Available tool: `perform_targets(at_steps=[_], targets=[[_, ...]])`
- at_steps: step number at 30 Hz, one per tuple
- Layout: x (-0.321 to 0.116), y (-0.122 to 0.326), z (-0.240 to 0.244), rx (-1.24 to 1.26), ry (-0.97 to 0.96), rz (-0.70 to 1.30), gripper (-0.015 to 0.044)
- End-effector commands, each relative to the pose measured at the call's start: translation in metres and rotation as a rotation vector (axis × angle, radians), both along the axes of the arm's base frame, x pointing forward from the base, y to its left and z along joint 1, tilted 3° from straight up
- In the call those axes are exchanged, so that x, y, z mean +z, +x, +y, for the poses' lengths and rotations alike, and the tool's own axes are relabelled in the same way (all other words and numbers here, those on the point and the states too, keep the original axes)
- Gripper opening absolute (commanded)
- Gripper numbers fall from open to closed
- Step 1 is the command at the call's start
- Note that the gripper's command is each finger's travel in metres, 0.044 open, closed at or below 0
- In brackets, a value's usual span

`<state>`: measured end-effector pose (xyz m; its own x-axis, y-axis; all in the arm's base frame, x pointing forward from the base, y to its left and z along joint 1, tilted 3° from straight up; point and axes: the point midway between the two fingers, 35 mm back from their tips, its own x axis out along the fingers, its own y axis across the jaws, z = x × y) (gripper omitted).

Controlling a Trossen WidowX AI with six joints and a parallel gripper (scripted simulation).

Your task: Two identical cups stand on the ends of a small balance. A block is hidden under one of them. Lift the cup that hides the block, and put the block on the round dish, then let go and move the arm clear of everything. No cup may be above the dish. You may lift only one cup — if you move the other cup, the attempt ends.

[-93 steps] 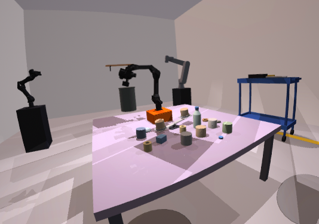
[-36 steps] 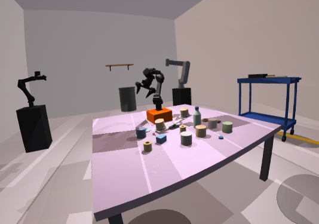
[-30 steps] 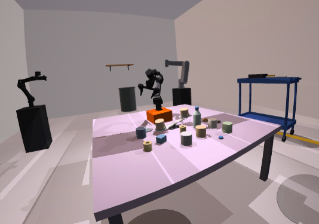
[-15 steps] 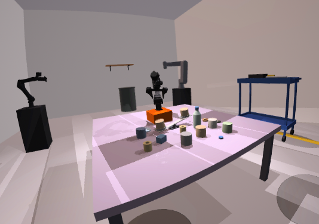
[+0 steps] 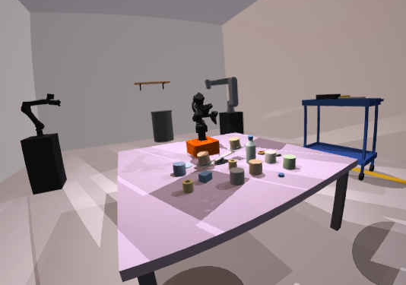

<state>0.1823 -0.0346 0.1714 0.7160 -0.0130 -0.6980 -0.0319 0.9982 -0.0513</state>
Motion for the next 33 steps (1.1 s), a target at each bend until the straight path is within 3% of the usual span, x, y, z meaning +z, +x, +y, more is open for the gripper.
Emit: perform_targets(at_steps=[1,18,33], targets=[[0.001,0.004,-0.003,-0.043,0.044,0.026,0.044],[0.0,0.046,-0.044,-0.491,0.333,0.245,0.044],[-0.025,0.088,-0.086,-0.934,0.513,0.404,0.044]])
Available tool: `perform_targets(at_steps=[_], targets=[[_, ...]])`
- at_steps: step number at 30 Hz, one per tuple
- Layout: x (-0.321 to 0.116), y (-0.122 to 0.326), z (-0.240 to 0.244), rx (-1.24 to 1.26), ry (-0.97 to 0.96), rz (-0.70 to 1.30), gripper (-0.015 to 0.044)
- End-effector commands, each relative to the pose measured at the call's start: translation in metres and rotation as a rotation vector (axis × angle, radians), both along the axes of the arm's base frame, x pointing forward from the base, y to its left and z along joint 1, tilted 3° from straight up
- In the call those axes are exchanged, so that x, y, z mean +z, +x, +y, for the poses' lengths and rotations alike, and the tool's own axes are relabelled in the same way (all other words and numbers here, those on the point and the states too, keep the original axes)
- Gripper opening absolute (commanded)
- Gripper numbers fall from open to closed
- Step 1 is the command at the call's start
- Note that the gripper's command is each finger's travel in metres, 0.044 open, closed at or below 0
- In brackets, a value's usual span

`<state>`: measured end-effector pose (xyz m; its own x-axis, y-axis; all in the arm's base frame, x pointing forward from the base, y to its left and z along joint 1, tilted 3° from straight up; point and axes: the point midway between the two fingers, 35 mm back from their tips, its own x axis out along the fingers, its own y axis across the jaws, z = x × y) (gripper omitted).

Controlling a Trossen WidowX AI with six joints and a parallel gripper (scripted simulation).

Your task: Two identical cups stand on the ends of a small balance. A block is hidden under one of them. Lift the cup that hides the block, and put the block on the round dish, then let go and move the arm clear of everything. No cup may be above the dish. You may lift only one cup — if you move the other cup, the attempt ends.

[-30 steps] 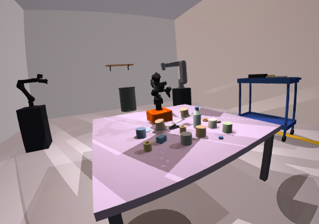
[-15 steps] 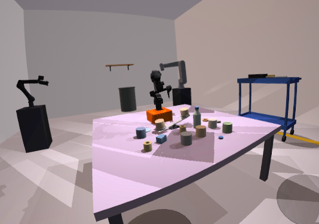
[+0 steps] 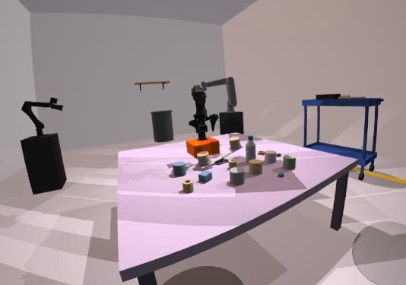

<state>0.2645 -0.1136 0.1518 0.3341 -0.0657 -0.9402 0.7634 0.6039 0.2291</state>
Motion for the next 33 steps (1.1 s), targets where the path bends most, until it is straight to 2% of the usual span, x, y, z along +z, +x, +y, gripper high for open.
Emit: perform_targets(at_steps=[1,17,33], targets=[[-0.009,0.009,-0.01,-0.103,0.03,0.045,0.044],[-0.067,0.046,-0.054,-0.57,0.111,0.242,0.044],[-0.089,0.048,-0.057,-0.589,0.113,0.249,0.044]])
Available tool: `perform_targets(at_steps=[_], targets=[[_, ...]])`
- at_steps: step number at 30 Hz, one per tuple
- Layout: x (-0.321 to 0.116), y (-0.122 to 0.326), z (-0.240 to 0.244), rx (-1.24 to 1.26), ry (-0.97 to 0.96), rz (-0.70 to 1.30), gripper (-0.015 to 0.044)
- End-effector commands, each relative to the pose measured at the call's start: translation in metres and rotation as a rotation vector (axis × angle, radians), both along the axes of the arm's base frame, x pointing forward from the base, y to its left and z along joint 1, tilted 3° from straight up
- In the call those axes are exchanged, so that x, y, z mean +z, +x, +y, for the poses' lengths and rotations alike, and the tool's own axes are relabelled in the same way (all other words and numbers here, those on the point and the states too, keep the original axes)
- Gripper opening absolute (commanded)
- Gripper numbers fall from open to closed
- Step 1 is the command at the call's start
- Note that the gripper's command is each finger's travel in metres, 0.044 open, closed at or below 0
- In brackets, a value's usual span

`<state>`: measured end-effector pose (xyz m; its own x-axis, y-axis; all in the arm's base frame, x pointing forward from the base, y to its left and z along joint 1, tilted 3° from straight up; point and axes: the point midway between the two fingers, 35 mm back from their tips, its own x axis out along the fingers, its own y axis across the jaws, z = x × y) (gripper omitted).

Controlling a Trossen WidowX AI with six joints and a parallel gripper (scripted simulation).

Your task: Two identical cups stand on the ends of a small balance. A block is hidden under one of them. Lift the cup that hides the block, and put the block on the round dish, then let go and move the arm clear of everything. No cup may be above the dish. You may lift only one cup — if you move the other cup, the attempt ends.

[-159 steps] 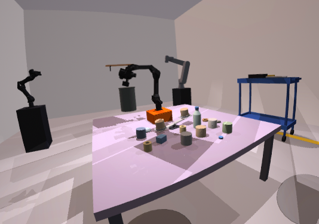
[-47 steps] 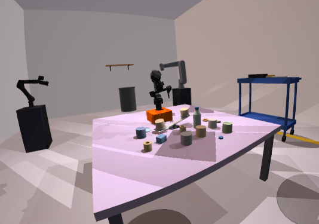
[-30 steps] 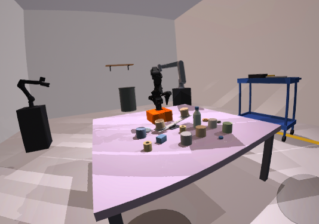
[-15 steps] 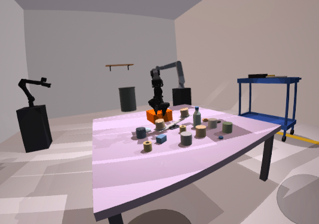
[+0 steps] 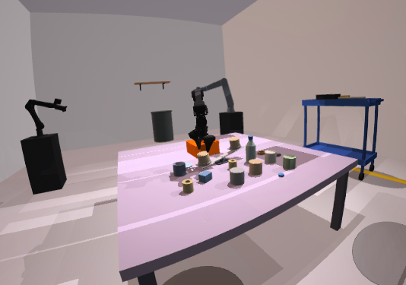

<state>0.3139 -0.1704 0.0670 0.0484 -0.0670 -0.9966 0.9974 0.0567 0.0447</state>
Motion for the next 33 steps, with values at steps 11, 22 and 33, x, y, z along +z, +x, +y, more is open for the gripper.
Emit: perform_targets(at_steps=[11,22,33], targets=[[-0.022,0.001,-0.002,-0.007,-0.001,0.005,0.044],[-0.04,0.001,-0.003,-0.007,-0.001,0.005,0.044],[-0.058,0.001,-0.004,-0.007,-0.001,0.006,0.044]])
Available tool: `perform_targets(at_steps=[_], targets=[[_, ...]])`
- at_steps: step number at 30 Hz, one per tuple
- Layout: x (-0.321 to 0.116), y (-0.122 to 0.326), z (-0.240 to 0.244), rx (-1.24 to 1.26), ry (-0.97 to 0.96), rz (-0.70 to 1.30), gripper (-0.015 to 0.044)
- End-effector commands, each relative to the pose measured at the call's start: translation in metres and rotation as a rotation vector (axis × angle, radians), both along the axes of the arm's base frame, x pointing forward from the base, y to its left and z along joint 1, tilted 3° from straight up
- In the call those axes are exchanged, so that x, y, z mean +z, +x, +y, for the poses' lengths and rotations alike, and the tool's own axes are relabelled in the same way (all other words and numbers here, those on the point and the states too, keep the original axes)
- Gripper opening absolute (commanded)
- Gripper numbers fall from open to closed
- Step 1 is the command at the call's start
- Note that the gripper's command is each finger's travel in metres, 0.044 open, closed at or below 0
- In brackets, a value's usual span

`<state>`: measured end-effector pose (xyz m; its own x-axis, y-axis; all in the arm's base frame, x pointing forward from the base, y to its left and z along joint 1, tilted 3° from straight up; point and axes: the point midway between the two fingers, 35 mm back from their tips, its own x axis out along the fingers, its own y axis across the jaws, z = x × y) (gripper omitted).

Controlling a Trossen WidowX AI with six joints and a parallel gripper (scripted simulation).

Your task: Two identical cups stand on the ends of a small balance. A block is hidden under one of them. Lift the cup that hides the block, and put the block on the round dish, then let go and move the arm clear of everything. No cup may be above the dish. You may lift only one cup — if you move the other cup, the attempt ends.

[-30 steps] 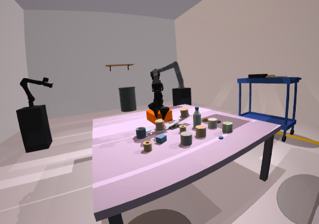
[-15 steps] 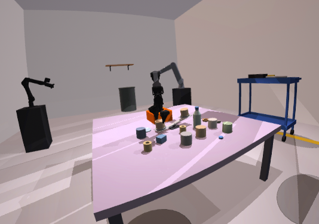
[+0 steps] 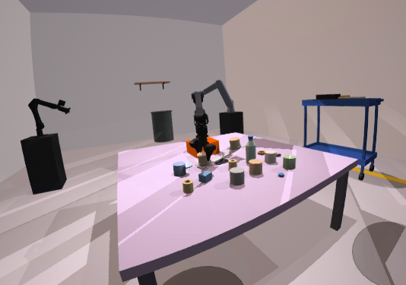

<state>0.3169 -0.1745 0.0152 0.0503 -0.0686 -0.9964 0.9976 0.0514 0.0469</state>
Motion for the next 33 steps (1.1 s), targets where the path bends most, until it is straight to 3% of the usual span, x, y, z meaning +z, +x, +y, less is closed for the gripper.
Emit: perform_targets(at_steps=[1,4,7,15,27,33], targets=[[-0.008,-0.002,0.0,-0.001,0.001,0.008,0.044],[-0.01,-0.002,0.0,-0.001,0.001,0.008,0.044],[-0.01,-0.002,0.0,-0.001,0.001,0.008,0.0361],[-0.01,-0.002,0.0,-0.001,0.001,0.008,0.0308],[0.0,-0.001,0.0,-0.001,0.001,0.008,0.0],[0.008,0.0,0.0,-0.001,0.001,0.007,0.0]])
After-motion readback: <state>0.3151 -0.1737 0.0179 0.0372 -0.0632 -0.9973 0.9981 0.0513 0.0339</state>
